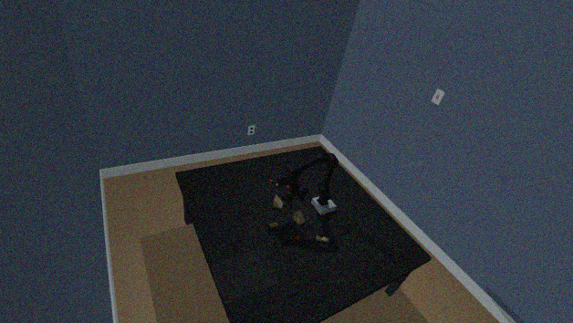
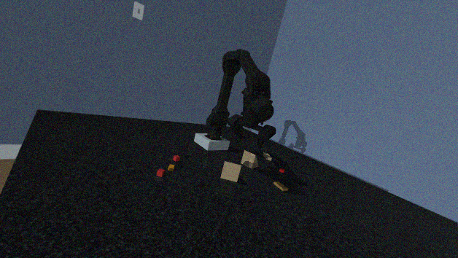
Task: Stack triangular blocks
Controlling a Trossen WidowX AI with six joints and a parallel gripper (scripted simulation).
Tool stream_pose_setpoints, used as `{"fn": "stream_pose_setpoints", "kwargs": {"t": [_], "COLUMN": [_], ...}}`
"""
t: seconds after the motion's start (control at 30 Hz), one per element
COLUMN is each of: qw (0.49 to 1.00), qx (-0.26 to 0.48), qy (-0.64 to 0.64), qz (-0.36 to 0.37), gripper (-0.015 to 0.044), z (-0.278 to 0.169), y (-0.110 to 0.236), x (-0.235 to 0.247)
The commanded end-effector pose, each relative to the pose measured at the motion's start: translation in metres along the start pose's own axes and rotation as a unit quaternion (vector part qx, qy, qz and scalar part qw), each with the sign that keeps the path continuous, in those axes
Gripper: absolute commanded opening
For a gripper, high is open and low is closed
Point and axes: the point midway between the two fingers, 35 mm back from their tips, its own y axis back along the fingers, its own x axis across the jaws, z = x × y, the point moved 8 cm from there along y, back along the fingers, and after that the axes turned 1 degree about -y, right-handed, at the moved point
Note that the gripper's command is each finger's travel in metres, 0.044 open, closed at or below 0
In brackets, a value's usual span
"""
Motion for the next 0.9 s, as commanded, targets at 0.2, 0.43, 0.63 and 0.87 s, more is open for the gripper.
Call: {"fn": "stream_pose_setpoints", "kwargs": {"t": [0.2,0.43,0.63,0.87], "qw": [1.0,1.0,1.0,1.0], "qx": [-0.003,-0.003,-0.003,-0.003], "qy": [0.005,0.005,0.005,0.005], "qz": [-0.001,-0.001,-0.001,-0.001], "gripper": [0.044,0.044,0.044,0.044], "z": [-0.001,-0.001,-0.001,-0.001], "y": [-0.016,-0.027,-0.037,-0.049], "x": [-0.003,-0.004,-0.005,-0.005]}}
